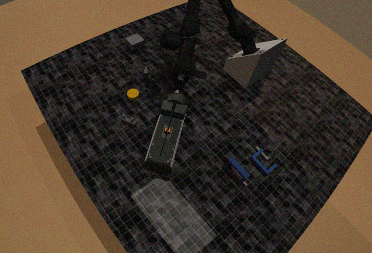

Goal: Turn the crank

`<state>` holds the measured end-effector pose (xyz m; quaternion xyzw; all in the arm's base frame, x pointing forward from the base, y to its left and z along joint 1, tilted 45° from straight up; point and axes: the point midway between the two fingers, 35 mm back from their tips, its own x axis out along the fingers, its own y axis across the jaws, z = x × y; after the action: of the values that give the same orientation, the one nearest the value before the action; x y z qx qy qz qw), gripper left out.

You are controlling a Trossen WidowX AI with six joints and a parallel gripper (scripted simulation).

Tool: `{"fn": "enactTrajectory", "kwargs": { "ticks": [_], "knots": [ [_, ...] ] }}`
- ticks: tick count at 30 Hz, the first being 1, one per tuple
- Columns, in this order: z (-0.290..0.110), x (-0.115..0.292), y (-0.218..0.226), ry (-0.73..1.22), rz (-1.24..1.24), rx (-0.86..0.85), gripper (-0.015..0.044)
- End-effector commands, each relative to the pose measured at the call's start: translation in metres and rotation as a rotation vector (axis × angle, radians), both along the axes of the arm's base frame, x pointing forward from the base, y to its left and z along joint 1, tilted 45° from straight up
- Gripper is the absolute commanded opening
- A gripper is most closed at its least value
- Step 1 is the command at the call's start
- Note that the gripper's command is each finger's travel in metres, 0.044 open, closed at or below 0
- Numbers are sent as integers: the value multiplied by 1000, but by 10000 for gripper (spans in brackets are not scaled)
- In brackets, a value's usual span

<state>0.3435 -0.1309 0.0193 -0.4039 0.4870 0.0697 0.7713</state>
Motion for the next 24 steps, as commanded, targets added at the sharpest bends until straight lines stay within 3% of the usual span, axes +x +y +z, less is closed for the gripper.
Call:
{"fn": "enactTrajectory", "kwargs": {
  "ticks": [1, 24],
  "knots": [
    [5, 4, -7, -17, -8, -13, 0],
    [3, 9, -25, -17, -8, -14, 0]
  ]
}}
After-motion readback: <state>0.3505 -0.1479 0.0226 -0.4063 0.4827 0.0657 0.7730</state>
